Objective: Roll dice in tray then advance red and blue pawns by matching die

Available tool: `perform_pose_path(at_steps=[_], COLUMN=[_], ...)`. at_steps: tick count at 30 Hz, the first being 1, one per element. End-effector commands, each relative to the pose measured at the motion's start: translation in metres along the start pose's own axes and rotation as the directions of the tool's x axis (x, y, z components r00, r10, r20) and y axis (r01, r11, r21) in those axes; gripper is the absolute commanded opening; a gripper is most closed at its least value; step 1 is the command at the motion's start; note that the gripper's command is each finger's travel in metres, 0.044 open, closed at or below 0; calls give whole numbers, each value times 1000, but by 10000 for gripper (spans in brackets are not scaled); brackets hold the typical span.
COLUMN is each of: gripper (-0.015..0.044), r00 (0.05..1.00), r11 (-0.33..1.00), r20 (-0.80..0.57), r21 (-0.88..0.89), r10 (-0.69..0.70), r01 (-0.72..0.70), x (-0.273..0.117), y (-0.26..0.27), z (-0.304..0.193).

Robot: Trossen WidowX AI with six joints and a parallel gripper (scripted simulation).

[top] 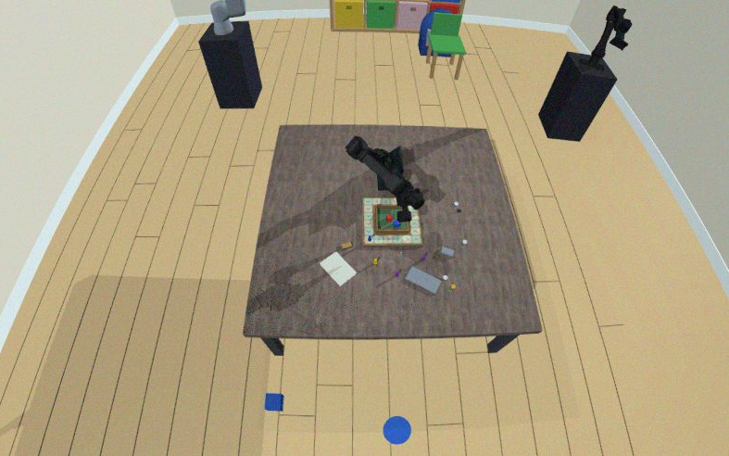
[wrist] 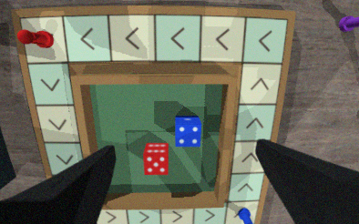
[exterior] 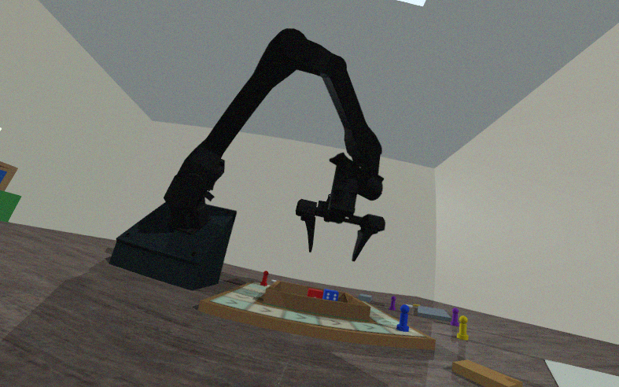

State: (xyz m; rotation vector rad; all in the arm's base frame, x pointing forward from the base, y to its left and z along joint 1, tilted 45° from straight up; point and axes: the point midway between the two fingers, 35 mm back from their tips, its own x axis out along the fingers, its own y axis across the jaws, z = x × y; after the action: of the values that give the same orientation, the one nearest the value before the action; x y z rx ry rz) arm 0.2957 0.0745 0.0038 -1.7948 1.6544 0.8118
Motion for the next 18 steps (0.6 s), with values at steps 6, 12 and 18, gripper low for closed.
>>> perform_pose_path(at_steps=[6, 12, 18], gripper=[309, 200, 200], r00=[1000, 1000, 1000], r11=[964, 746, 369], r20=[11, 1, -17], r21=[264, 666, 929], r10=[0, -5, -12], r01=[-3, 3, 20], x=[3, 10, 20], y=[19, 55, 94], z=[19, 47, 68])
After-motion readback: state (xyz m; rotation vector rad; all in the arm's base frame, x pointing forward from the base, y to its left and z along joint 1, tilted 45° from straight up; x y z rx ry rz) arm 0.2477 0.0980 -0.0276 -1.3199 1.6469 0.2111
